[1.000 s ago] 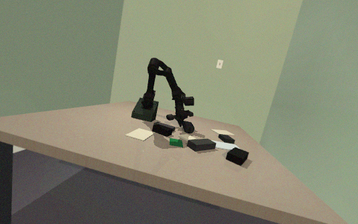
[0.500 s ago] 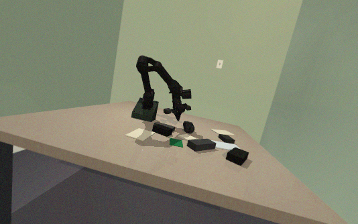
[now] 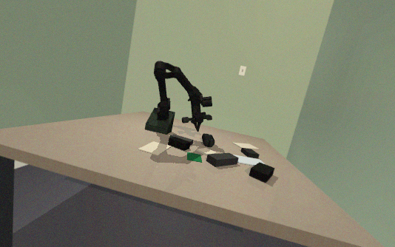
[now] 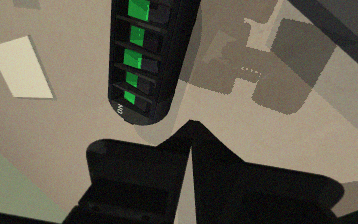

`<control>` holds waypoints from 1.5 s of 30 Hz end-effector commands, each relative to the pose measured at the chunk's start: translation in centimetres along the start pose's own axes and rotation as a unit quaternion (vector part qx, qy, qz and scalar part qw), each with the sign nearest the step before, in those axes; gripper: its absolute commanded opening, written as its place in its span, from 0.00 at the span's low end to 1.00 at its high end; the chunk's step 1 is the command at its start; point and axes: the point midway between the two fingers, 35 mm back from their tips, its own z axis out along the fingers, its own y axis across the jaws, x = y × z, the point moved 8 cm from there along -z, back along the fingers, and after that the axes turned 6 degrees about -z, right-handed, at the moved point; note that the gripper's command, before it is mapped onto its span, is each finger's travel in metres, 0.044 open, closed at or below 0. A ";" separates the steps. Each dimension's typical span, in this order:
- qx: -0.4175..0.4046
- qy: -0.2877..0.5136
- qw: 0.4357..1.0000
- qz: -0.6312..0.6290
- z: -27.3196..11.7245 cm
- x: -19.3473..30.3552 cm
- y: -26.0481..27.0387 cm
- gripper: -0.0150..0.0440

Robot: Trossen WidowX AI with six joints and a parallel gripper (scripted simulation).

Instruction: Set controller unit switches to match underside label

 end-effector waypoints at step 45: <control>0.111 0.069 0.988 0.087 -1.1 -11.1 7.6 1.00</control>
